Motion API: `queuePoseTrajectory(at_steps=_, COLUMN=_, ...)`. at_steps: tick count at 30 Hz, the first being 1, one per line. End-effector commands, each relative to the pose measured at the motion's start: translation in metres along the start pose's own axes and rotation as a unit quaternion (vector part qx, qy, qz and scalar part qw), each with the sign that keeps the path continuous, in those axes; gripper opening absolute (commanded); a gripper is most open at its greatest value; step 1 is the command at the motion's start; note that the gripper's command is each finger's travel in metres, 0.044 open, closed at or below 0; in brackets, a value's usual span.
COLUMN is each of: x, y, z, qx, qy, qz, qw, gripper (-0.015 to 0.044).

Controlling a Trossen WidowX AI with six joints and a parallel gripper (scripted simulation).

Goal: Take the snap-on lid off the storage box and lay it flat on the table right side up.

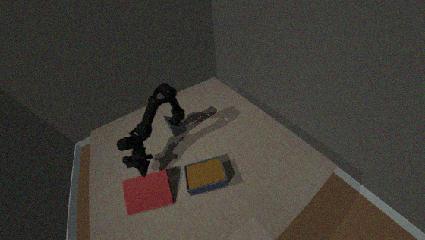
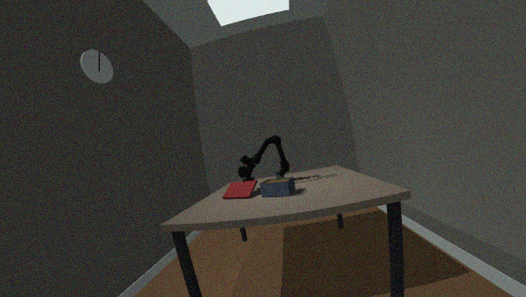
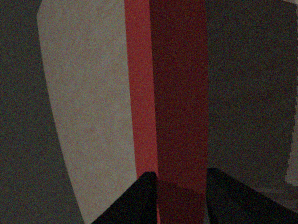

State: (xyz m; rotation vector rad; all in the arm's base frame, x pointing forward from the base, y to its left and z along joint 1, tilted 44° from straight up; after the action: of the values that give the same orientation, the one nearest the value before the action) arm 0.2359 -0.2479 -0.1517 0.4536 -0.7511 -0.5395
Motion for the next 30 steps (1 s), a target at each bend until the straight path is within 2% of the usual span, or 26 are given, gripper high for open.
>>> queuePoseTrajectory(at_steps=1, x=-0.009, y=0.004, z=-0.006, qx=0.004, qy=0.01, qz=-0.007, qw=1.0, gripper=0.0)
queuePoseTrajectory(at_steps=26, x=-0.025, y=0.006, z=-0.019, qx=0.004, qy=0.009, qz=-0.007, qw=1.0, gripper=0.0)
queuePoseTrajectory(at_steps=30, x=-0.018, y=0.005, z=-0.015, qx=0.004, qy=0.009, qz=-0.007, qw=1.0, gripper=0.0105)
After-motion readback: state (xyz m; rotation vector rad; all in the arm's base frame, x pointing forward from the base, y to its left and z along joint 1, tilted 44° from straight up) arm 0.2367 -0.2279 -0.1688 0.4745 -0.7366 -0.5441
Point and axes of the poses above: the point midway between the two fingers, 35 mm back from their tips, its own z axis back along the fingers, its own x axis across the jaws, y = z × x, the point moved 1 cm from there along z, back along the fingers, and after that the axes turned 8 degrees about z, right-handed, at the moved point
